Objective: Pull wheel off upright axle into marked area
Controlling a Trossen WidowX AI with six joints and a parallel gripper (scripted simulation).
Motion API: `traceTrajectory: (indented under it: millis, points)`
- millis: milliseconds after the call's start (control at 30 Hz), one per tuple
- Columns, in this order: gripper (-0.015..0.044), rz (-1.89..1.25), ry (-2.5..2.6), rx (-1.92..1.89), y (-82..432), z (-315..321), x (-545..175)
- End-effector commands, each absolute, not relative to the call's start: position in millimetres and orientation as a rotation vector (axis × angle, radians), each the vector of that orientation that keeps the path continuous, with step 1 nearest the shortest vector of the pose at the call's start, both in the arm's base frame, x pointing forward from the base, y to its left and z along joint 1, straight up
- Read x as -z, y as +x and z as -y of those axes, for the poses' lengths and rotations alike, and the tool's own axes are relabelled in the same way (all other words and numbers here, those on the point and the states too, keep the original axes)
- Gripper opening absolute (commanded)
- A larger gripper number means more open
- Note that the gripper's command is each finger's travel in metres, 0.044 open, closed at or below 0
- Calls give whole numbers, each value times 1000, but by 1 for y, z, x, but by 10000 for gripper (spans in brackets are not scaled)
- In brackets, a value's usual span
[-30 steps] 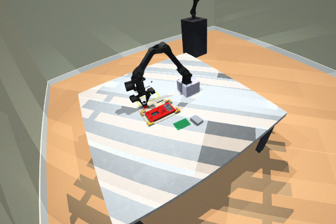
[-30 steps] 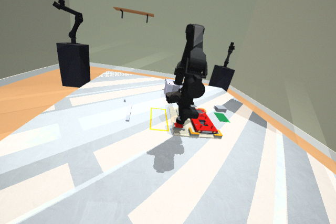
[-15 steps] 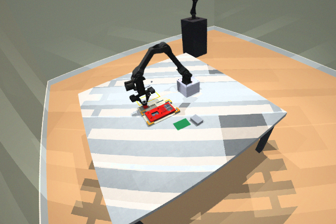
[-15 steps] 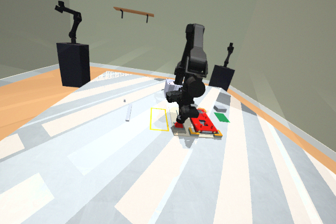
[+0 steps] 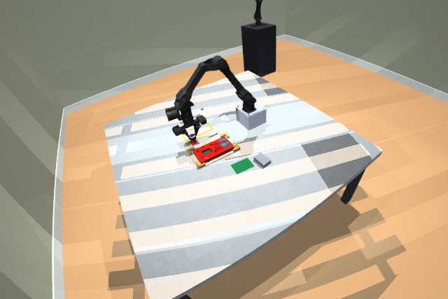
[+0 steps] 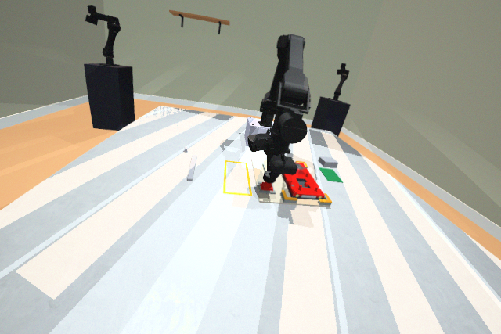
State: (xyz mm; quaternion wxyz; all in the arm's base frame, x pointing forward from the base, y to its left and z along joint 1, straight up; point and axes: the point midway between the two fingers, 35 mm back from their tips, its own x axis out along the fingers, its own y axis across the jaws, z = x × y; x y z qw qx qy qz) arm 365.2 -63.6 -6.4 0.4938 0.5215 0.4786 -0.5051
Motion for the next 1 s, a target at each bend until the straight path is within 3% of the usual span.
traceTrajectory:
  millis: [0, 967]
  points:
    - [0, -1153, 1269, 1222, 366, 64, 1]
    - [0, -1153, 1268, 1225, 366, 64, -8]
